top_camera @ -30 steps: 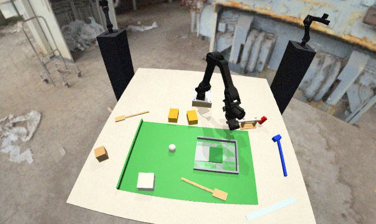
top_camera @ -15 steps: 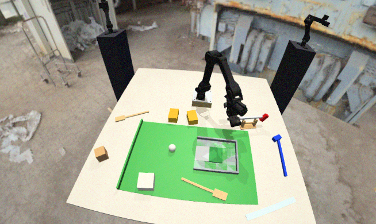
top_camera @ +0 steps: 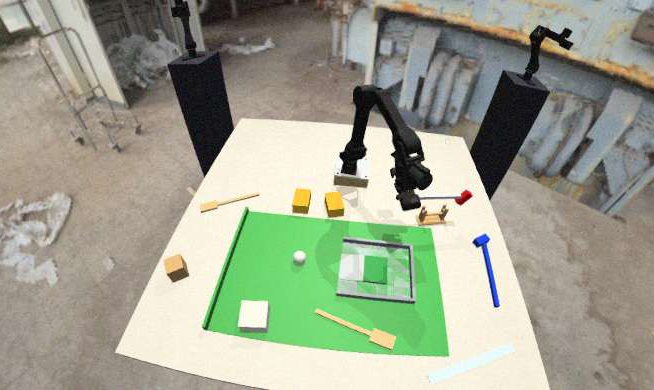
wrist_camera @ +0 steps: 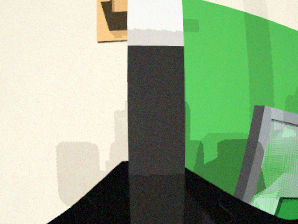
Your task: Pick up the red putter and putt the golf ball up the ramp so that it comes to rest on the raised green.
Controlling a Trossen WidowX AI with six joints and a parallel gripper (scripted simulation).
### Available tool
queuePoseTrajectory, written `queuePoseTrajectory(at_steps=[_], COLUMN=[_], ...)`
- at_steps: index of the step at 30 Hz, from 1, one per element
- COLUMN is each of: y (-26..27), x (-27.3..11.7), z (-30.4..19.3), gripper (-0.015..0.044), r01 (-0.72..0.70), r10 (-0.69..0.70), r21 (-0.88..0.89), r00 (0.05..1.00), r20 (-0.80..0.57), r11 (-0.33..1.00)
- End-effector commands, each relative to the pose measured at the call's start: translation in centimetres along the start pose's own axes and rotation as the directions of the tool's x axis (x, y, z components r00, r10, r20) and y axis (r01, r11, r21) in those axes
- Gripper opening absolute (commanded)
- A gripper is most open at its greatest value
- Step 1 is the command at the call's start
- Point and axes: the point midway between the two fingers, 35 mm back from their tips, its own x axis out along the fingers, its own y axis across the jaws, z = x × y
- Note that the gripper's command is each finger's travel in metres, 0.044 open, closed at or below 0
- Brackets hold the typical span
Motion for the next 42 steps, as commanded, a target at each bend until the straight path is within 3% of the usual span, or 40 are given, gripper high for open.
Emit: queuePoseTrajectory(at_steps=[1, 20, 42], y=[-1.0, -3.8, -2.2], x=[-0.5, -3.7, -7.5], z=[-1.8, -11.9, -23.7], gripper=[0.0, 0.0, 0.0], r01=[0.019, 0.115, 0.208], r10=[-0.017, -0.071, -0.07], r21=[0.088, 0.499, 0.842], r00=[1.0, 0.992, 0.977], r20=[-0.015, -0.107, -0.2], r11=[0.996, 0.859, 0.498])
